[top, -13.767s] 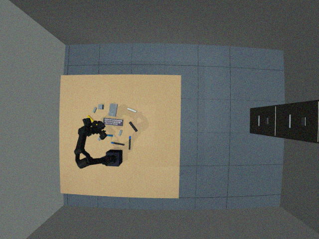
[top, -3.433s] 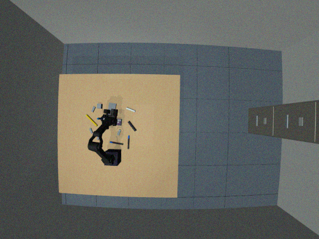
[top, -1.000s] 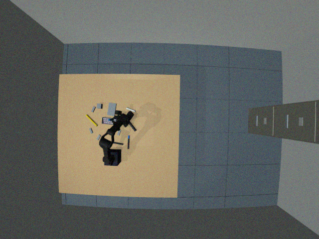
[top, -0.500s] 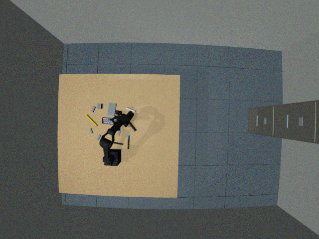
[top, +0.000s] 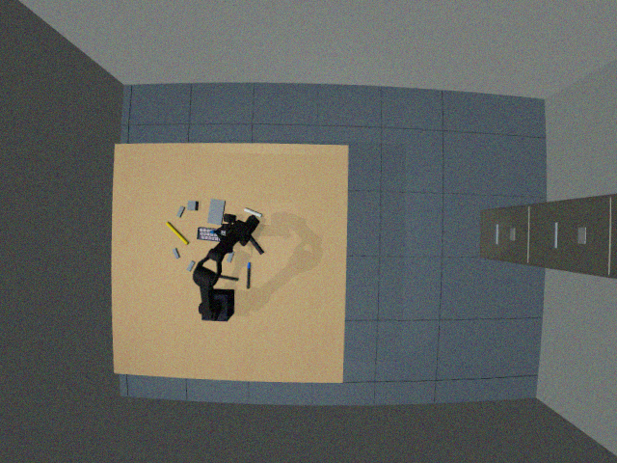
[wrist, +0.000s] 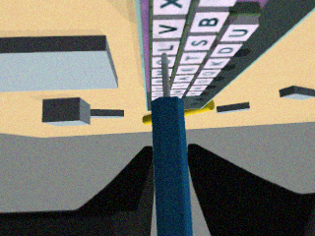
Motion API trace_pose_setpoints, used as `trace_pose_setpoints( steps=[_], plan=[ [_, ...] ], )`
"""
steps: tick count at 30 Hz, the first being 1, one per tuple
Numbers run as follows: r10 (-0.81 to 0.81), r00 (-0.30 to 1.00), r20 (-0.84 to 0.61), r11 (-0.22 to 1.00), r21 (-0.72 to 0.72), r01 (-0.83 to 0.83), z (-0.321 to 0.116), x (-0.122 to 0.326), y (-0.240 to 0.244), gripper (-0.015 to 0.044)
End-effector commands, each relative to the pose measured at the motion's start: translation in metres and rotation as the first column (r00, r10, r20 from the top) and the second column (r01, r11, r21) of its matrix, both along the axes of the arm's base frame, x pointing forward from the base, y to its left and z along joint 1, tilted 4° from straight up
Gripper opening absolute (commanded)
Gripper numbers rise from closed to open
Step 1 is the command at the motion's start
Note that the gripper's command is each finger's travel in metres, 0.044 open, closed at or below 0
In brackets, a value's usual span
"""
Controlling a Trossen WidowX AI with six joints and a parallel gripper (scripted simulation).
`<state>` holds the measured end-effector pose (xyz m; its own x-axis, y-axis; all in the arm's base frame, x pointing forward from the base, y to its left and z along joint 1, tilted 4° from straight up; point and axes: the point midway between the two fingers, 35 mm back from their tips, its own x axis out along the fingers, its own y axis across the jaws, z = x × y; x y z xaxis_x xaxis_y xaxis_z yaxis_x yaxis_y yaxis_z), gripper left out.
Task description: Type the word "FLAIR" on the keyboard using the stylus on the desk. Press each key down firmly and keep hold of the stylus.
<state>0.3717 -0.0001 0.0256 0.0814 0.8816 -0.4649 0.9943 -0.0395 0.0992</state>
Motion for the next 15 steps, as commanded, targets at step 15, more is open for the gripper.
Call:
trace_pose_setpoints(
  steps=[15],
  plan=[
    [0.003, 1.0, 0.0, 1.0, -0.001, -0.003, -0.0089, -0.0002, 0.0005, 0.0081]
  ],
)
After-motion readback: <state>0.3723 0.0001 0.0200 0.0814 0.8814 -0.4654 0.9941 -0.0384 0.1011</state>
